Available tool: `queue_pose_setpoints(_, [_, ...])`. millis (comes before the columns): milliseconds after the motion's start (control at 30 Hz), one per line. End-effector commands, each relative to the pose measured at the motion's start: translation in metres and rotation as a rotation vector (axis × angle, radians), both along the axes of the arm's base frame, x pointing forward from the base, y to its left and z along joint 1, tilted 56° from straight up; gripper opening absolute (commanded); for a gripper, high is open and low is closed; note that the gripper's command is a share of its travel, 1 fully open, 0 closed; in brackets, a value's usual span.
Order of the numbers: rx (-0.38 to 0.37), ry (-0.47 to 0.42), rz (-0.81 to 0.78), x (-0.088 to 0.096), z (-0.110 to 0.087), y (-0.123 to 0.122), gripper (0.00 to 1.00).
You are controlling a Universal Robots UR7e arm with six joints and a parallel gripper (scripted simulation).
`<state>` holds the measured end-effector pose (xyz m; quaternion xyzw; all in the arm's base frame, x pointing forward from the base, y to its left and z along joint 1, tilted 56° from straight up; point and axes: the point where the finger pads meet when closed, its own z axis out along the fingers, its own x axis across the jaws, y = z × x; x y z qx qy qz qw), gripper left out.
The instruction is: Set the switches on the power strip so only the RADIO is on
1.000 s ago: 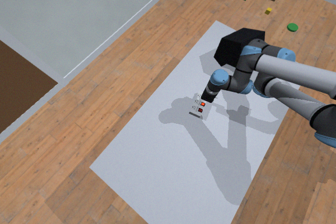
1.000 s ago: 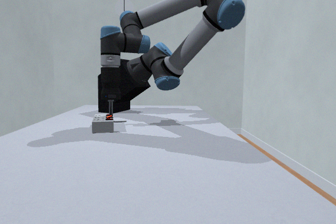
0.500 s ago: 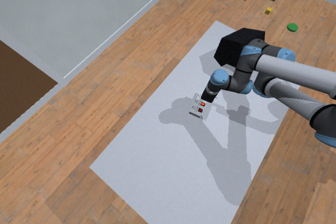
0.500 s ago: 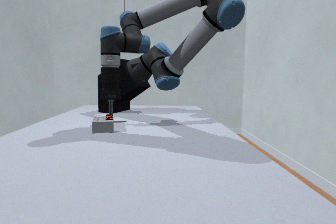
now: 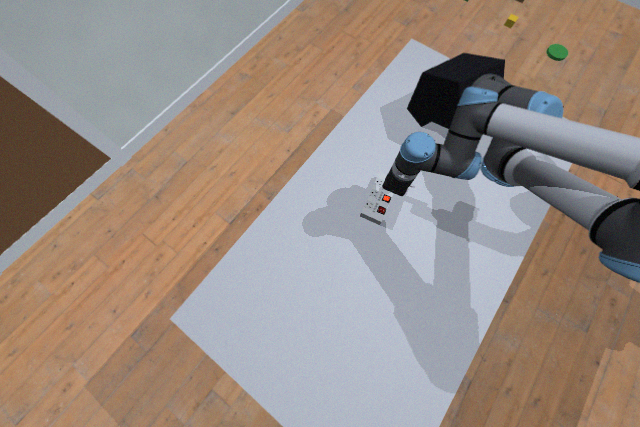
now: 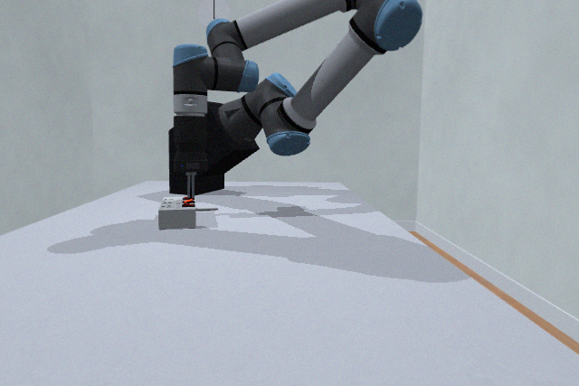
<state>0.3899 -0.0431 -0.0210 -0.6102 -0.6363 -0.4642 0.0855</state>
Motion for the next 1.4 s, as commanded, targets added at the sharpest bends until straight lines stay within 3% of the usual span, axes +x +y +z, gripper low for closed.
queue_pose_setpoints(0, [0.007,0.002,0.001,-0.001,-0.001,0.004,0.0])
queue_pose_setpoints(600, [0.005,0.001,0.0,-0.001,0.0,0.001,0.0])
queue_pose_setpoints(1067, [-0.002,-0.001,-0.001,-0.016,0.019,-0.026,0.0])
queue_pose_setpoints(1367, [-0.002,-0.001,-0.001,-0.018,0.022,-0.029,0.0])
